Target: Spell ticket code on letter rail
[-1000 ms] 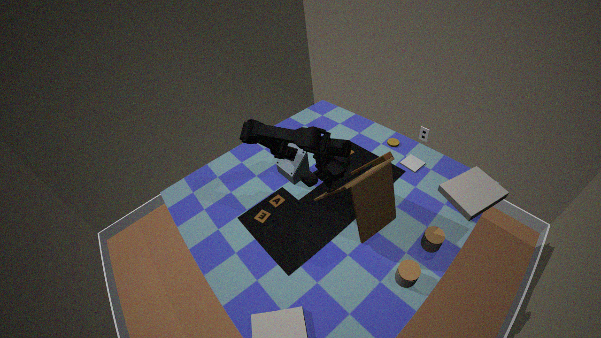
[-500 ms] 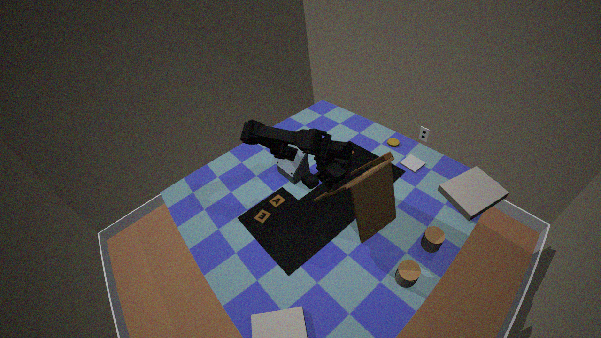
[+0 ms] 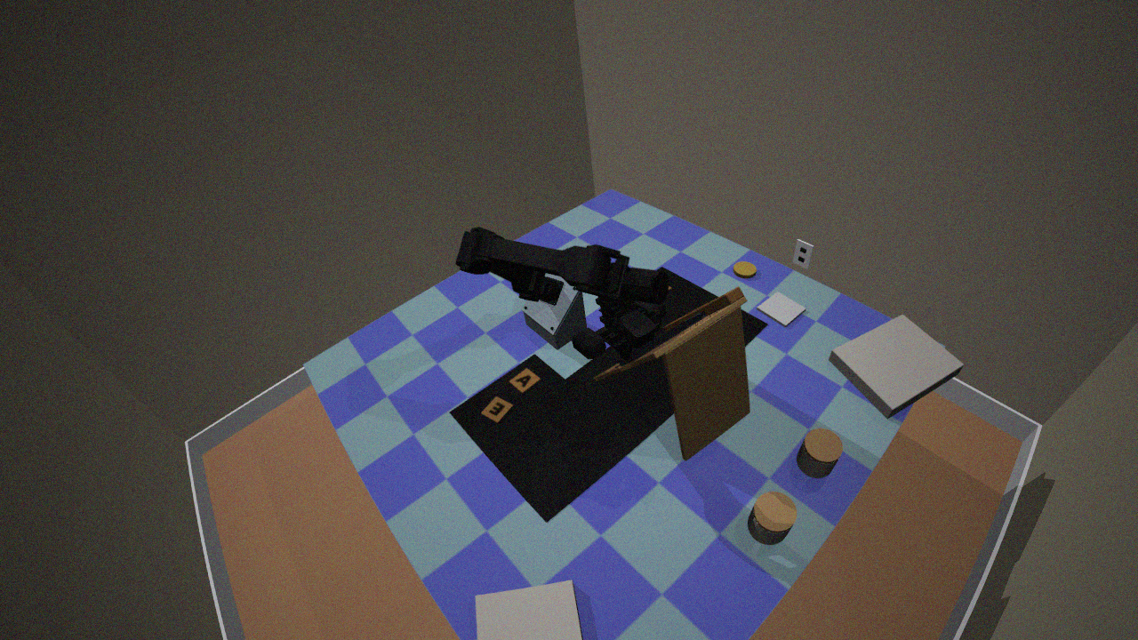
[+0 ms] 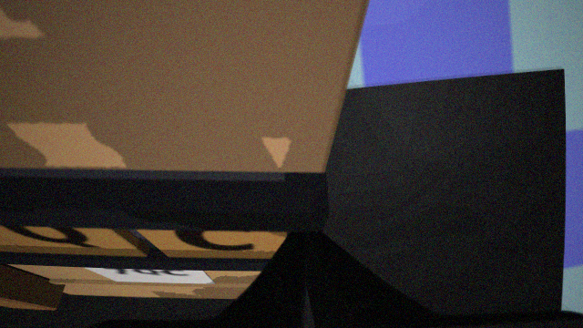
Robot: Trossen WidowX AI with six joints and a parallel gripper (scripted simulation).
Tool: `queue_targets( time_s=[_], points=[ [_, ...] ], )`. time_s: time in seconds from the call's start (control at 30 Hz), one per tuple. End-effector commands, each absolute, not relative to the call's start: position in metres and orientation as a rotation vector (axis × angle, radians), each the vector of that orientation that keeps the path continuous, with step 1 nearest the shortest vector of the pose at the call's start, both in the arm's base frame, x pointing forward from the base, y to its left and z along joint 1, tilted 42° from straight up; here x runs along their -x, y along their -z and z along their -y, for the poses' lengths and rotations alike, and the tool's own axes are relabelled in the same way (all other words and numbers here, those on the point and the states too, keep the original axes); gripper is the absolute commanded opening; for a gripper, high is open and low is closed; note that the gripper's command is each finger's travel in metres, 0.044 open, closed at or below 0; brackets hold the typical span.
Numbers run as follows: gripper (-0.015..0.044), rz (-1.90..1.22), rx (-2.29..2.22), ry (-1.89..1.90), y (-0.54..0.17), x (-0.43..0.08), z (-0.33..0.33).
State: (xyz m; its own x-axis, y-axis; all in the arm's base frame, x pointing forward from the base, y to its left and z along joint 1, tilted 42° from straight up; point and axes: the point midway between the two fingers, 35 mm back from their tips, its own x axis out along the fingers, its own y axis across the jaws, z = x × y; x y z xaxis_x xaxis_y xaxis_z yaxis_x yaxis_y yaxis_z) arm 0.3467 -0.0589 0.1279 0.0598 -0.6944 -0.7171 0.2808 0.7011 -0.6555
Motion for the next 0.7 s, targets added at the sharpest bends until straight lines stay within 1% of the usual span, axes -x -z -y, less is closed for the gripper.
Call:
queue_targets(
  time_s=[0.0, 0.67],
  points=[
    [0.0000, -1.317, 0.390, 0.768, -0.1270, -0.3466, 0.0573],
    [0.0000, -1.317, 0.390, 0.768, -0.1220, -0.3485, 0.0532]
  ],
)
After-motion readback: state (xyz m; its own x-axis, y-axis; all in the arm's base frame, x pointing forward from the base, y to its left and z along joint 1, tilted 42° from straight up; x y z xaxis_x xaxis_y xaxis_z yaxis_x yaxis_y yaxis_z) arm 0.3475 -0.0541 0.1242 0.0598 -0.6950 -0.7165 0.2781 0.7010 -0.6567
